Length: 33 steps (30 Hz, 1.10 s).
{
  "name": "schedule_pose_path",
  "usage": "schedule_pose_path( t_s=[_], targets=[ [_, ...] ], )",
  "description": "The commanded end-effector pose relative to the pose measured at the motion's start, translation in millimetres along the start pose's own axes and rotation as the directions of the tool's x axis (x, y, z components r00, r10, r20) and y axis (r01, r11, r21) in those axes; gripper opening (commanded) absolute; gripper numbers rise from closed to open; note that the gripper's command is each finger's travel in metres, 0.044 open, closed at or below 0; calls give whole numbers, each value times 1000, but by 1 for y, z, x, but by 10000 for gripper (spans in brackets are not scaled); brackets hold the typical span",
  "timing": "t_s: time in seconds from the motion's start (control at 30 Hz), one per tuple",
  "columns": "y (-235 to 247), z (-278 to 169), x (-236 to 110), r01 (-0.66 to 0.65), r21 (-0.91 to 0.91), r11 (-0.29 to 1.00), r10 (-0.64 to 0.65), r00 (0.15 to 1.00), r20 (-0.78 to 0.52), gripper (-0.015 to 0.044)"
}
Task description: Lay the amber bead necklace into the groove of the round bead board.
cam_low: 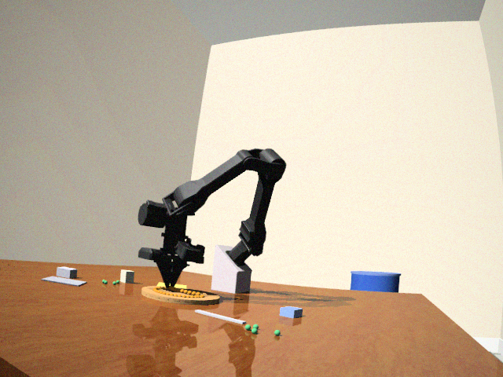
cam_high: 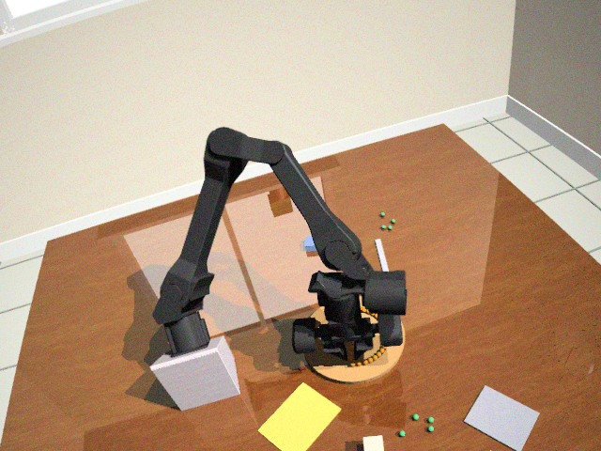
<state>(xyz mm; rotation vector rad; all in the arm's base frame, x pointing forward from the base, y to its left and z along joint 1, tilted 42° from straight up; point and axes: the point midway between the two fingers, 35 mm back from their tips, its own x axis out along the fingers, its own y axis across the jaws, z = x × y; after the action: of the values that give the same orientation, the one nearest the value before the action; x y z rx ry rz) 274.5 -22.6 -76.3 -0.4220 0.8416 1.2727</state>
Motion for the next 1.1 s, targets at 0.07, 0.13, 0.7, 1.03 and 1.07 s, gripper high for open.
schedule_pose_path(
  t_s=[0.07,0.13,0.7,1.03,1.07],
  targets=[
    [0,0,0,0,-1,1000,0,1000,0,0],
    [0,0,0,0,-1,1000,0,1000,0,0],
    [0,0,-1,0,0,1000,0,1000,0,0],
    [7,-7,-6,-1,4,1000,1,1000,4,0],
    [9,-9,-6,-1,4,1000,1,1000,4,0]
  ],
)
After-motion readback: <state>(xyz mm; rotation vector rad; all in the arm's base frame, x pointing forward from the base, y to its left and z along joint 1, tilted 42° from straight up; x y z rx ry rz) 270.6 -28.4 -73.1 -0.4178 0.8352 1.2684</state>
